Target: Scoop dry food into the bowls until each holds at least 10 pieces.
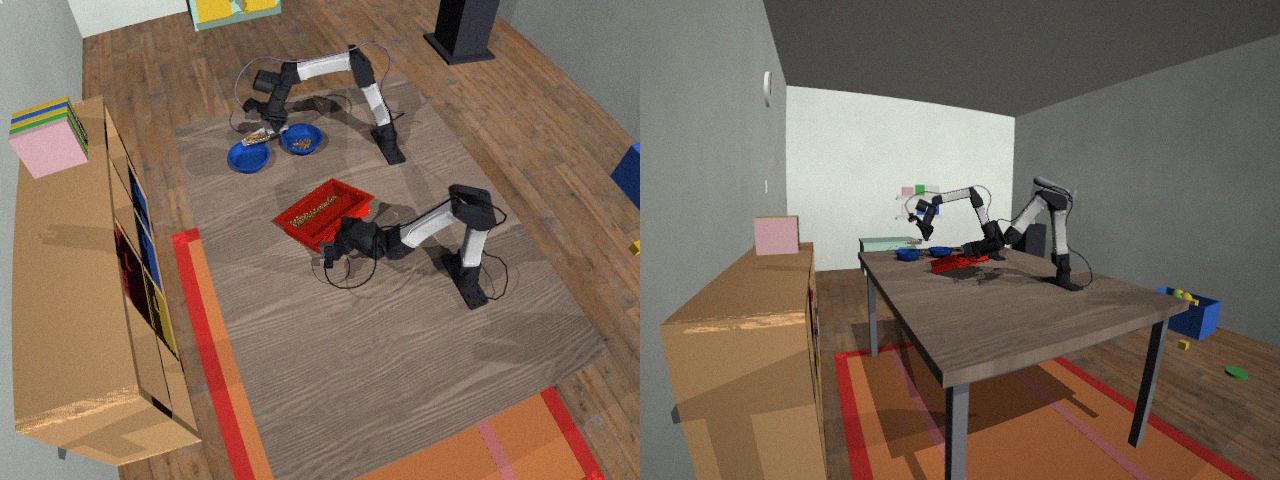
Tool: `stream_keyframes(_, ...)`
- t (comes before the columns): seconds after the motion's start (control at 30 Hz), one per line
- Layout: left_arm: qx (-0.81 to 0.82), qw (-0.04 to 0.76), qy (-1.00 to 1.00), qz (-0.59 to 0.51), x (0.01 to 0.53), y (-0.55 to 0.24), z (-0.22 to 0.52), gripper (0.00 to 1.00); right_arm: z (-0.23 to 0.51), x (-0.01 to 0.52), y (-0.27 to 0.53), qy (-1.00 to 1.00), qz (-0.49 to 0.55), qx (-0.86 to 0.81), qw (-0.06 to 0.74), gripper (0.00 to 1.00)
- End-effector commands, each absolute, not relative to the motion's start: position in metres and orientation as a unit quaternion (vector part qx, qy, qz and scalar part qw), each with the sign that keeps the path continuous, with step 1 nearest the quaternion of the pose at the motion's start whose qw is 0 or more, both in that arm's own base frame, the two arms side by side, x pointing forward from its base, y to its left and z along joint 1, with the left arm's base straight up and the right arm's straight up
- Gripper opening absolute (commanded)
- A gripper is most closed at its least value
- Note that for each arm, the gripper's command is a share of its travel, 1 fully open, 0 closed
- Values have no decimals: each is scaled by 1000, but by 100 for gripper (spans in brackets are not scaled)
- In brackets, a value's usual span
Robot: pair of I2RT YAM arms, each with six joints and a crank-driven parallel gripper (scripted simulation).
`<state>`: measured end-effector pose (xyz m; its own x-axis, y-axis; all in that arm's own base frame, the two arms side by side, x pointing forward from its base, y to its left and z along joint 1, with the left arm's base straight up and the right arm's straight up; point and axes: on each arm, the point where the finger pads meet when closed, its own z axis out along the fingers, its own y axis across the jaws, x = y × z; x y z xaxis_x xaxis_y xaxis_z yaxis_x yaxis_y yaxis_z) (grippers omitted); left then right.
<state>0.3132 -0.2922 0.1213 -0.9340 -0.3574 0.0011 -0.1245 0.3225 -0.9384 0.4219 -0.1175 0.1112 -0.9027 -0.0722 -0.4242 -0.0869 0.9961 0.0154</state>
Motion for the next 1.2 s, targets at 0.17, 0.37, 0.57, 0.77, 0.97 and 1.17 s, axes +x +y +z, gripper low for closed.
stream_keyframes(0.17, -105, 149, 783, -594, 323, -299, 164, 0, 119, 429, -117, 972, 10, -50, 228, 0)
stream_keyframes(0.37, -105, 149, 783, -594, 323, -299, 164, 0, 110, 421, -114, 976, 15, -49, 214, 0)
stream_keyframes(0.57, -105, 149, 783, -594, 323, -299, 164, 0, 113, 422, -114, 974, 12, -50, 220, 0)
stream_keyframes(0.77, -105, 149, 783, -594, 323, -299, 164, 0, 119, 426, -119, 976, 2, -78, 204, 0)
stream_keyframes(0.97, -105, 149, 783, -594, 323, -299, 164, 0, 122, 431, -124, 975, -11, -111, 194, 0)
stream_keyframes(1.17, -105, 149, 783, -594, 323, -299, 164, 0, 123, 434, -126, 974, -18, -131, 185, 0)
